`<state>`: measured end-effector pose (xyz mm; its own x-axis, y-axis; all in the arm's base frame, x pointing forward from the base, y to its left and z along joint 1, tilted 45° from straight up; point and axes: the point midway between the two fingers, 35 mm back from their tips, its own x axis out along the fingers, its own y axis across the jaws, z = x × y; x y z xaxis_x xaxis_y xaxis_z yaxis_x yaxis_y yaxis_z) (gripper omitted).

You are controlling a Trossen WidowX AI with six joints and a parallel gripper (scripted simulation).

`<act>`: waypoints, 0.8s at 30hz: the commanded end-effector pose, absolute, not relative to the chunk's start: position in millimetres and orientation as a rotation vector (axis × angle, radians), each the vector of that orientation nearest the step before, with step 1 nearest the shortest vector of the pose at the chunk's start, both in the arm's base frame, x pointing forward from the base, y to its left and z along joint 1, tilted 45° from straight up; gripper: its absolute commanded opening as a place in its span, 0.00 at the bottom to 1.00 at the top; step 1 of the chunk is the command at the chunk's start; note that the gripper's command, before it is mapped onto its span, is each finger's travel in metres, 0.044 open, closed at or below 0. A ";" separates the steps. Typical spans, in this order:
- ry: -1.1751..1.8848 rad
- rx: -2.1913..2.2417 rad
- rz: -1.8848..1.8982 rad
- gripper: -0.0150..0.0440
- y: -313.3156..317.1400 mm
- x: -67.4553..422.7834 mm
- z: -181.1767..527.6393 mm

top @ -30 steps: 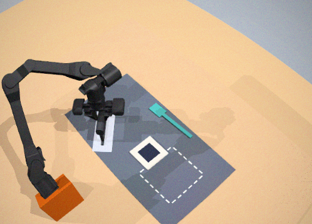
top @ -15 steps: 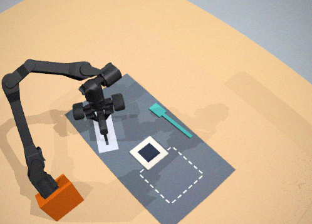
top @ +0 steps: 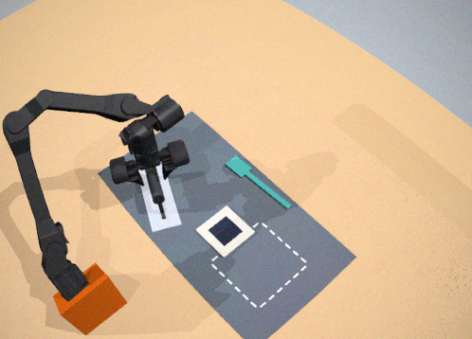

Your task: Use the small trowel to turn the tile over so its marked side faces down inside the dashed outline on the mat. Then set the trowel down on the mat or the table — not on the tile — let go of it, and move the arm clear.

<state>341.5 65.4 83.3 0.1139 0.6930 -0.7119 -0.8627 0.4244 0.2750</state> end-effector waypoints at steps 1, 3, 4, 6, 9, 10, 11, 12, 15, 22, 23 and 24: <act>0.891 -0.234 1.158 0.71 65.3 341.6 82.6; 0.891 -0.234 1.158 0.71 65.3 341.6 82.6; 0.891 -0.234 1.158 0.71 65.3 341.6 82.6; 0.891 -0.234 1.158 0.71 65.3 341.6 82.6; 0.891 -0.234 1.158 0.71 65.3 341.6 82.6; 0.891 -0.234 1.158 0.71 65.3 341.6 82.6; 0.891 -0.234 1.158 0.71 65.3 341.6 82.6; 0.891 -0.234 1.158 0.71 65.3 341.6 82.6; 0.891 -0.235 1.158 0.71 63.6 341.5 84.2; 0.893 -0.236 1.157 0.71 33.9 336.5 114.2; 0.893 -0.236 1.157 0.71 33.9 336.5 114.2; 0.893 -0.236 1.157 0.71 33.9 336.5 114.2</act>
